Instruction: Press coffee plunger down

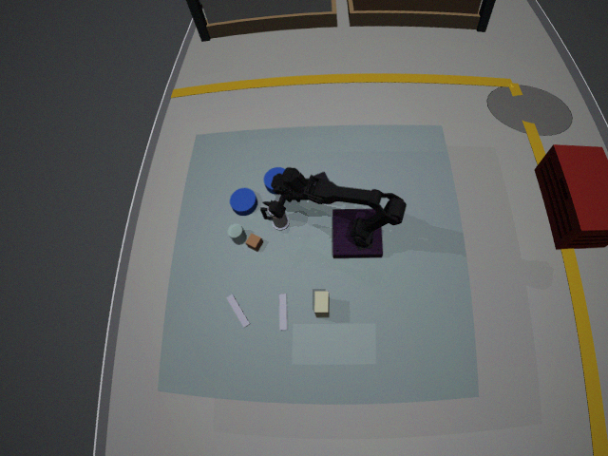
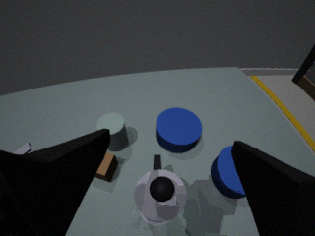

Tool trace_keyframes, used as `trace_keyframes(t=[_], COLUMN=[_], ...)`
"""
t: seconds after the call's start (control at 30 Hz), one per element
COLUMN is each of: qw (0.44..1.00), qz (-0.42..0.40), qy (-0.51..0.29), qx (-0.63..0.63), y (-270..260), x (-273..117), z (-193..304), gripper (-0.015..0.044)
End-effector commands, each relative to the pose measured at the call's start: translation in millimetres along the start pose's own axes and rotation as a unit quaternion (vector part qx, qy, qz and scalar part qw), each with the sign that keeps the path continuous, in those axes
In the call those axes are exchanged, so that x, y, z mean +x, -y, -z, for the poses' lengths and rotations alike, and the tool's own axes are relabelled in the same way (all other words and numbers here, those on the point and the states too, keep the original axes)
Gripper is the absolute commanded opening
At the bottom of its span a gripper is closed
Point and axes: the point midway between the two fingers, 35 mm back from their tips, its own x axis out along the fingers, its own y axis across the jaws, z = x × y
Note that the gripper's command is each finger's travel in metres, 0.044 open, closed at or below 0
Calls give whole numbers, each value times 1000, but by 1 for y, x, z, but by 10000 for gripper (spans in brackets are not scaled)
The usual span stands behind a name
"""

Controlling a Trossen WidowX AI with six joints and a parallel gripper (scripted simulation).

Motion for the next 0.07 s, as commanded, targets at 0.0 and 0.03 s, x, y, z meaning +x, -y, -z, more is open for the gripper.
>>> trace_keyframes(t=[0.0,0.03], qw=[1000,1000], qz=[-2,-2], qy=[-14,-14], qx=[3,3], y=[0,0], x=[0,0], z=[9,9], gripper=[440,440])
